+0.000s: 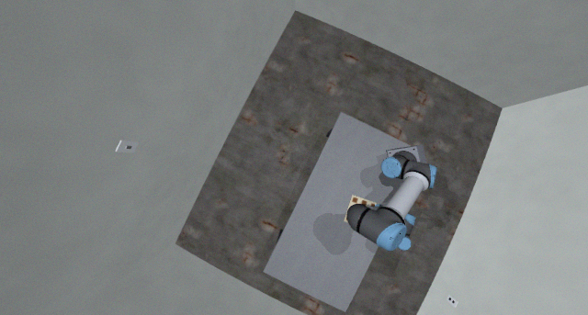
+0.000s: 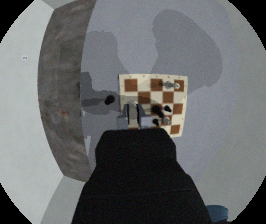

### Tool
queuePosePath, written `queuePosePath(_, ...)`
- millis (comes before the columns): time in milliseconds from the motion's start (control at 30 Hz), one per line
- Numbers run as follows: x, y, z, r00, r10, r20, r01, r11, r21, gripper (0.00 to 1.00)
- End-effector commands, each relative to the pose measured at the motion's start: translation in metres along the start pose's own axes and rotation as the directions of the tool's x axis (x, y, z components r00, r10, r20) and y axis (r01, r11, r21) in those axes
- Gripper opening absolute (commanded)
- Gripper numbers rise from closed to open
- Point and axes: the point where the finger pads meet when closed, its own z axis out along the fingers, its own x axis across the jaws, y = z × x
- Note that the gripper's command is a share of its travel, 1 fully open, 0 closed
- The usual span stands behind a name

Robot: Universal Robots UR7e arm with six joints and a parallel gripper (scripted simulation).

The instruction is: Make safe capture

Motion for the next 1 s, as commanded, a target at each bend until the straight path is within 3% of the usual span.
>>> queuePosePath(0,0.0,0.0,0.0,1.0,-0.002,0.0,0.002,1.0,0.002,0.0)
queuePosePath(433,0.0,0.0,0.019,1.0,-0.002,0.0,0.002,1.0,0.002,0.0)
queuePosePath(833,0.0,0.0,0.075,1.0,-0.002,0.0,0.002,1.0,0.002,0.0)
queuePosePath(967,0.0,0.0,0.085,1.0,-0.002,0.0,0.002,1.0,0.002,0.0)
